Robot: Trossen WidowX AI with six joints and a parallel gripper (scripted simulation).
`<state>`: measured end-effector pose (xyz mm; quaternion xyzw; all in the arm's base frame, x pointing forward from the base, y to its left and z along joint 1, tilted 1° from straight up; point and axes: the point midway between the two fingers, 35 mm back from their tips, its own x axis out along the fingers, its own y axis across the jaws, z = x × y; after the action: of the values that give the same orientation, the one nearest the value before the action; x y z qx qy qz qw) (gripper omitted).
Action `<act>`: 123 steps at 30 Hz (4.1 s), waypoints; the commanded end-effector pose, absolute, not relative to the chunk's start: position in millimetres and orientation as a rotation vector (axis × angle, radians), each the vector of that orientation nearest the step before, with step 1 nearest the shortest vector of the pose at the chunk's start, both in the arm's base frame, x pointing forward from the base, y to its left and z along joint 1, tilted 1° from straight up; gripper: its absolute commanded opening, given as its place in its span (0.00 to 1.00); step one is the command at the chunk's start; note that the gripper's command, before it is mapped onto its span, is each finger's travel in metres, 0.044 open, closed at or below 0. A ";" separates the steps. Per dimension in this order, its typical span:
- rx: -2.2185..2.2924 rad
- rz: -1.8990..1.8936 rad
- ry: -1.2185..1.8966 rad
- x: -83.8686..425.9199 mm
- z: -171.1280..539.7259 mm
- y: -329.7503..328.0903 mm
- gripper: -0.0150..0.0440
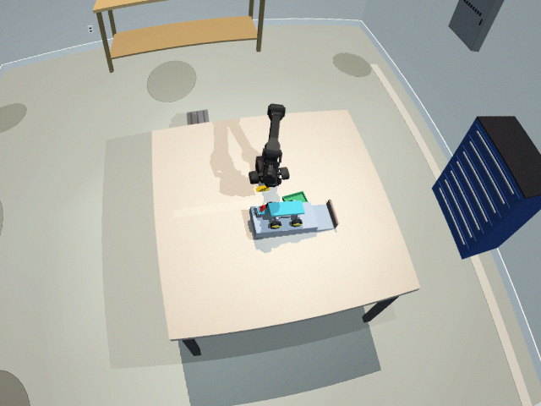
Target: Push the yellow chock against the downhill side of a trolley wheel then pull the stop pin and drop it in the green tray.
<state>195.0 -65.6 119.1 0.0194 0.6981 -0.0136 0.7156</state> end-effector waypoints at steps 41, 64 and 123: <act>0.055 -0.022 1.540 231.9 110.5 84.0 0.25; -0.002 -0.082 1.542 253.4 111.2 154.0 0.25; -0.034 -0.114 1.538 283.7 43.2 142.0 0.25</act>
<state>283.4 146.1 42.2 -0.0143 0.6974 -0.0518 0.7146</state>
